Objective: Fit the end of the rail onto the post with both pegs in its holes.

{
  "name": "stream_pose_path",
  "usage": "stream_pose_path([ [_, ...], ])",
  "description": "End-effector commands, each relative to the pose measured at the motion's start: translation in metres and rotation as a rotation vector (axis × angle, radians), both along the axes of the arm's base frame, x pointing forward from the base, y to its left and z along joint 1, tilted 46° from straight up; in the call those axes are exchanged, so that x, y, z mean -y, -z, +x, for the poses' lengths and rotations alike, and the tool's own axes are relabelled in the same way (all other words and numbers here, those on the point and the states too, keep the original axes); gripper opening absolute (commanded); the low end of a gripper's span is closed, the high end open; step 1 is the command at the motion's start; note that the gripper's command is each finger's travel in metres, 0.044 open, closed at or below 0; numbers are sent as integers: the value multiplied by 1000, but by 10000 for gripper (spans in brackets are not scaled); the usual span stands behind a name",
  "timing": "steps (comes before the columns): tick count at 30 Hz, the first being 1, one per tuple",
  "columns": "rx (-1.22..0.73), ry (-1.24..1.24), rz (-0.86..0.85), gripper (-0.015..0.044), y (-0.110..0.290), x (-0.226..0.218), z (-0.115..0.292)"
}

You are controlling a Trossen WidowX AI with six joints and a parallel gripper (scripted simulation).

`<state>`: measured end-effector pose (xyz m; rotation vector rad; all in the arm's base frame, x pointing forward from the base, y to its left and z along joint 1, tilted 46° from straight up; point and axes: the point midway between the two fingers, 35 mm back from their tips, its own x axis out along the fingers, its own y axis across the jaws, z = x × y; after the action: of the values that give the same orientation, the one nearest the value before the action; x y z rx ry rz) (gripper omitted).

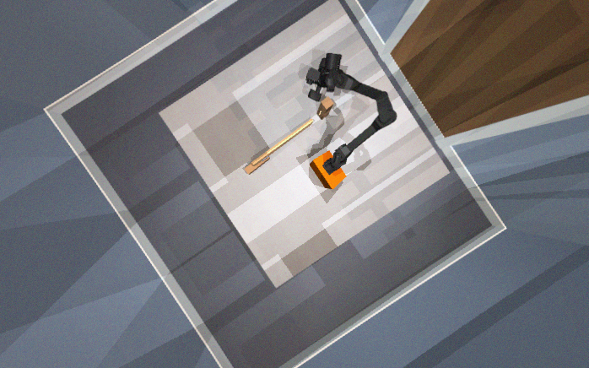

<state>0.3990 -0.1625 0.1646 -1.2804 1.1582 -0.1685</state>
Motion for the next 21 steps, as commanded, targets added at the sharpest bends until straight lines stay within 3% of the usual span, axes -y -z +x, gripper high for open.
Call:
stream_pose_path([
  [1, -221, -46, -6, 440, 56, -22, -15],
  [13, -1043, -286, -161, 440, 182, -79, -120],
  [21, -1058, -291, -165, 440, 181, -78, -122],
])
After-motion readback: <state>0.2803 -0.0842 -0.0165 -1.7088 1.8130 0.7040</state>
